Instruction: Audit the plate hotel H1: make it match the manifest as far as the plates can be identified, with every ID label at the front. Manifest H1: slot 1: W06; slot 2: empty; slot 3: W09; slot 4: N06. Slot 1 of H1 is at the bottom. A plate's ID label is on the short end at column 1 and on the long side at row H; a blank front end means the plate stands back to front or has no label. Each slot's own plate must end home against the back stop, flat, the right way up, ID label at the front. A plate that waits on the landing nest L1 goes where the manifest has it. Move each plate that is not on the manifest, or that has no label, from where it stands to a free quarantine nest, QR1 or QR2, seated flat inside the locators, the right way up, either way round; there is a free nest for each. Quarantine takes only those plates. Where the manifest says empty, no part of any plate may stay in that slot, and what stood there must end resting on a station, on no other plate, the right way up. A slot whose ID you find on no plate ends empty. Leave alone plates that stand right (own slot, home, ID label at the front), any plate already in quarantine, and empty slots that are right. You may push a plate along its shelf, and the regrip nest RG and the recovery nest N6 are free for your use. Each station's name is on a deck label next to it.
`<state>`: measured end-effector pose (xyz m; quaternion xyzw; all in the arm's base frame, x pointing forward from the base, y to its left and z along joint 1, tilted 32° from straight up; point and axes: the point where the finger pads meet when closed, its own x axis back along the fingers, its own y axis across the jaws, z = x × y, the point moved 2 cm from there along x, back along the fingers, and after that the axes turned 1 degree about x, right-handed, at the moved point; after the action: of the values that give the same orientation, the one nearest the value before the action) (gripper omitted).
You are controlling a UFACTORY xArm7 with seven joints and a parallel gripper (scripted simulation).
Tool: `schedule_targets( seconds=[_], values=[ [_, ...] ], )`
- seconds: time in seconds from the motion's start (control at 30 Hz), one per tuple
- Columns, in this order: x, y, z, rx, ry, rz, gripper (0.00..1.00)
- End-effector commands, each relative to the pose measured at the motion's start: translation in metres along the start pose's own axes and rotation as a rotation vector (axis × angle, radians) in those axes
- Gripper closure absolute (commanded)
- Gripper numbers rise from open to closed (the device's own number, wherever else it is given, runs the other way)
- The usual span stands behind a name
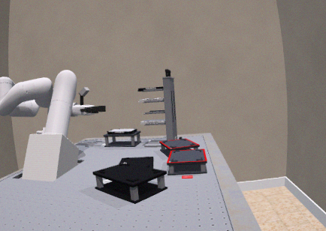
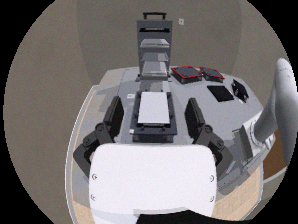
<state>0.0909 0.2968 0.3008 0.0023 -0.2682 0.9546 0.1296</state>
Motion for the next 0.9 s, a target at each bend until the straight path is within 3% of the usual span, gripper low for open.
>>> schedule_targets(
  seconds=[0.0,0.2,0.27,0.77,0.87],
  values=[
    [0.0002,0.0,0.0022,-0.002,-0.065,0.001,0.0],
    [0.0,0.0,0.0041,-0.002,-0.165,0.003,0.0],
    [0.0,0.0,0.0041,-0.002,-0.165,0.003,0.0],
    [-0.0013,-0.0001,0.0088,-0.002,-0.414,0.008,0.0],
    [-0.0014,-0.0001,0.0091,-0.002,-0.431,0.008,0.0]
  ],
)
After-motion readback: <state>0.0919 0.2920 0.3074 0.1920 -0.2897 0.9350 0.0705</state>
